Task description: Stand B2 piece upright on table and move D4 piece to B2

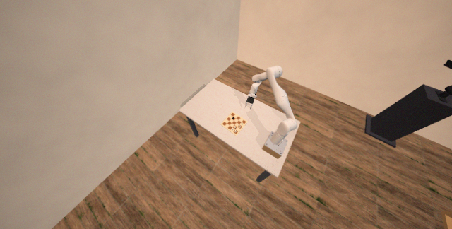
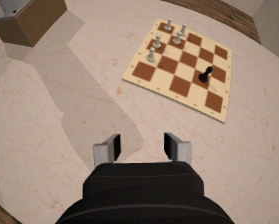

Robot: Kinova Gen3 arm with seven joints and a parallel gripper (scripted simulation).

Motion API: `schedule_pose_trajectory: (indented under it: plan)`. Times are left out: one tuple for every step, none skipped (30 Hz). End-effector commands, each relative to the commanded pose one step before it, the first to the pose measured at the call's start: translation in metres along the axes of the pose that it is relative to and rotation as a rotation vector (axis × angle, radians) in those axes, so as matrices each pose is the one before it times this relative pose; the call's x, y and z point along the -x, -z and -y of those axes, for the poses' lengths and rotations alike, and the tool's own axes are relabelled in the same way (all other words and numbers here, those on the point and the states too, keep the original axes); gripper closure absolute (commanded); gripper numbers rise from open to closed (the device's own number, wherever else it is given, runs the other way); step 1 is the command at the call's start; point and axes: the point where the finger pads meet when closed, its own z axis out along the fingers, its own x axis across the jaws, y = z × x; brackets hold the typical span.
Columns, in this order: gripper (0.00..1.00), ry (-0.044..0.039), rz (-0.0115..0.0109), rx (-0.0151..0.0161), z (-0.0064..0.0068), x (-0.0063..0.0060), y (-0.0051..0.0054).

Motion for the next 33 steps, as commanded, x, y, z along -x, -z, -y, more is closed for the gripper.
schedule_pose_trajectory:
  plan:
    - [0.00, -0.00439, 0.00013, -0.00232, -0.00154, 0.00155, -0.00120]
    - [0.00, 0.00000, 0.00000, 0.00000, 0.00000, 0.00000, 0.00000]
    - [0.00, 0.00000, 0.00000, 0.00000, 0.00000, 0.00000, 0.00000]
    - [0.00, -0.02600, -0.01477, -0.03498, -0.00238, -0.00151, -0.00277]
    - [0.00, 0.00000, 0.00000, 0.00000, 0.00000, 0.00000, 0.00000]
    - [0.00, 0.00000, 0.00000, 0.00000, 0.00000, 0.00000, 0.00000]
    - [0.00, 0.00000, 0.00000, 0.00000, 0.00000, 0.00000, 0.00000]
    - [0.00, 0.00000, 0.00000, 0.00000, 0.00000, 0.00000, 0.00000]
    - [0.00, 0.00000, 0.00000, 0.00000, 0.00000, 0.00000, 0.00000]
    - [0.00, 0.00000, 0.00000, 0.00000, 0.00000, 0.00000, 0.00000]
    - [0.00, 0.00000, 0.00000, 0.00000, 0.00000, 0.00000, 0.00000]
    - [0.00, 0.00000, 0.00000, 0.00000, 0.00000, 0.00000, 0.00000]
    - [0.00, -0.02671, -0.01327, -0.03397, -0.00246, -0.00155, -0.00300]
    - [0.00, 0.00000, 0.00000, 0.00000, 0.00000, 0.00000, 0.00000]
    - [0.00, 0.00000, 0.00000, 0.00000, 0.00000, 0.00000, 0.00000]
    - [0.00, 0.00000, 0.00000, 0.00000, 0.00000, 0.00000, 0.00000]
    - [0.00, 0.00000, 0.00000, 0.00000, 0.00000, 0.00000, 0.00000]
    - [0.00, 0.00000, 0.00000, 0.00000, 0.00000, 0.00000, 0.00000]
    - [0.00, 0.00000, 0.00000, 0.00000, 0.00000, 0.00000, 0.00000]
    - [0.00, 0.00000, 0.00000, 0.00000, 0.00000, 0.00000, 0.00000]
    - [0.00, 0.00000, 0.00000, 0.00000, 0.00000, 0.00000, 0.00000]
    - [0.00, -0.02574, -0.01324, -0.03318, -0.00244, -0.00156, -0.00276]
    - [0.00, 0.00000, 0.00000, 0.00000, 0.00000, 0.00000, 0.00000]
    - [0.00, 0.00000, 0.00000, 0.00000, 0.00000, 0.00000, 0.00000]
    - [0.00, 0.00000, 0.00000, 0.00000, 0.00000, 0.00000, 0.00000]
    - [0.00, 0.00000, 0.00000, 0.00000, 0.00000, 0.00000, 0.00000]
    - [0.00, 0.00000, 0.00000, 0.00000, 0.00000, 0.00000, 0.00000]
    - [0.00, 0.00000, 0.00000, 0.00000, 0.00000, 0.00000, 0.00000]
    - [0.00, 0.00000, 0.00000, 0.00000, 0.00000, 0.00000, 0.00000]
    - [0.00, 0.00000, 0.00000, 0.00000, 0.00000, 0.00000, 0.00000]
    - [0.00, -0.02425, -0.01357, -0.03237, -0.00239, -0.00155, -0.00236]
    - [0.00, 0.00000, 0.00000, 0.00000, 0.00000, 0.00000, 0.00000]
    - [0.00, 0.00000, 0.00000, 0.00000, 0.00000, 0.00000, 0.00000]
